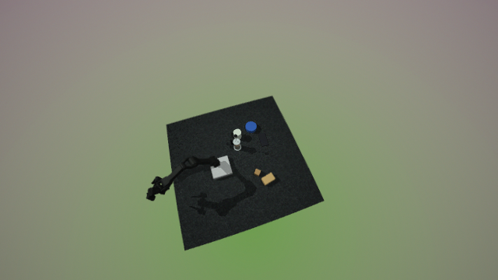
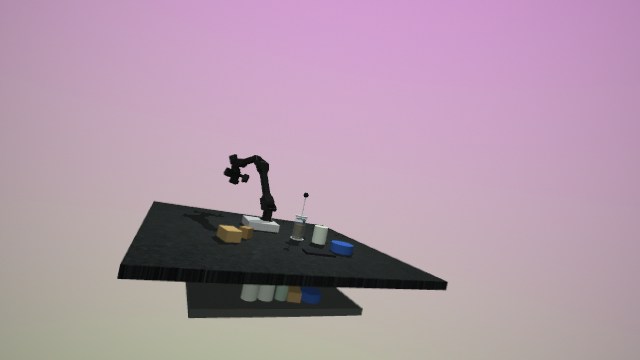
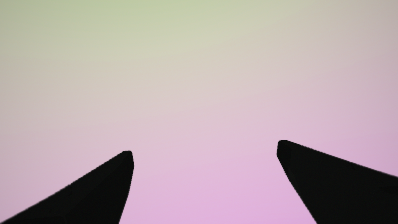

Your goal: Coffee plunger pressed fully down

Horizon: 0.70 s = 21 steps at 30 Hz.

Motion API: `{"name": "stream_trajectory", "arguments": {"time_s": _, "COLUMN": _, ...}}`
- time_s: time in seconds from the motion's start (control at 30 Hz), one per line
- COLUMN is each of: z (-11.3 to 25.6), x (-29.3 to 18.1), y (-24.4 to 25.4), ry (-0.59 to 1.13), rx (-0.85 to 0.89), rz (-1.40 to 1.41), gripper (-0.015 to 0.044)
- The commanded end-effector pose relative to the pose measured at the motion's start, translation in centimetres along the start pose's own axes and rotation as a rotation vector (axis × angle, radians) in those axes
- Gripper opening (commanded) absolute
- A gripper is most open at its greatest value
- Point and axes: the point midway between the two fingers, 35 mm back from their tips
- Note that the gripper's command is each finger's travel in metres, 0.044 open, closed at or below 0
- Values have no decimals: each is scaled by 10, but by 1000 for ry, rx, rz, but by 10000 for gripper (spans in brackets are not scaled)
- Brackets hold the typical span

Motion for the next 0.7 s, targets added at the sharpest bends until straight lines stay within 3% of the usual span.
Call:
{"name": "stream_trajectory", "arguments": {"time_s": 0.0, "z": 2, "x": 1, "y": -2, "ry": 0, "rx": -6, "rz": -2, "gripper": 426}}
{"name": "stream_trajectory", "arguments": {"time_s": 0.23, "z": 50, "x": 10, "y": -42, "ry": -12, "rx": -124, "rz": -65, "gripper": 440}}
{"name": "stream_trajectory", "arguments": {"time_s": 0.67, "z": 246, "x": 68, "y": -135, "ry": -163, "rx": -541, "rz": -191, "gripper": 440}}
Point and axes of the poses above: the point midway between the two fingers, 35 mm back from their tips, its own z axis back along the fingers, its own y axis across the jaws, x = y × z, and after that the axes turned 9 degrees about z, right-handed
